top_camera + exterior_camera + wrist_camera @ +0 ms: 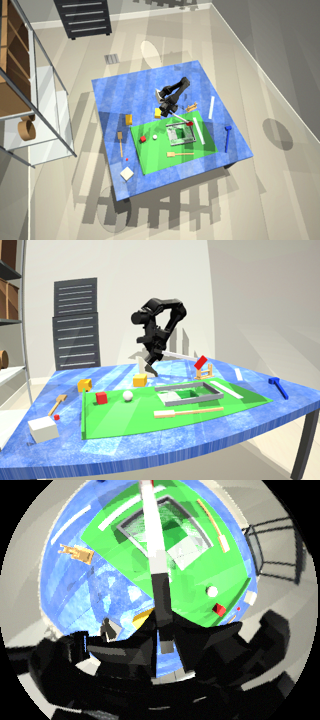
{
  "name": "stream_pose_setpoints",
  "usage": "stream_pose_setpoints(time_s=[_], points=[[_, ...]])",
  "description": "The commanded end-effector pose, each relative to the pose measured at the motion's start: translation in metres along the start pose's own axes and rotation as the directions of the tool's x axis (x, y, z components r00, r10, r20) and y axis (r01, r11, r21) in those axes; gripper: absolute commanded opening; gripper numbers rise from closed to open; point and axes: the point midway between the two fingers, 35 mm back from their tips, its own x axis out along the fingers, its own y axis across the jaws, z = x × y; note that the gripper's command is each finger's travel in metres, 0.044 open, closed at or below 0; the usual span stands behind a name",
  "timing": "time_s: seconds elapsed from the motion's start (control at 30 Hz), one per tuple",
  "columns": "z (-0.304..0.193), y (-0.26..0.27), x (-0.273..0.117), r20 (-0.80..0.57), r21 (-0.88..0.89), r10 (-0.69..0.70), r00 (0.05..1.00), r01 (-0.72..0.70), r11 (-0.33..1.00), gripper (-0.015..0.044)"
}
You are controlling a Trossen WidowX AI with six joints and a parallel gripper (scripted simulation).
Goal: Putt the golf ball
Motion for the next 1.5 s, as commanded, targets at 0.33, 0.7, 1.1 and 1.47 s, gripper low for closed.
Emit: stream_pose_setpoints(time_s=[0.33, 0.7, 1.1, 1.47], points=[[-0.08, -0.049, -0.01, -0.048, 0.413, -0.018, 0.999, 0.036, 0.91, 0.0], [-0.147, -0.073, -0.009, -0.076, 0.672, -0.01, 0.997, 0.059, 0.738, 0.0], [-0.189, -0.082, -0.005, -0.082, 0.792, 0.001, 0.997, 0.065, 0.607, 0.0], [-0.192, -0.083, 0.031, -0.081, 0.791, 0.001, 0.997, 0.064, 0.608, 0.0]])
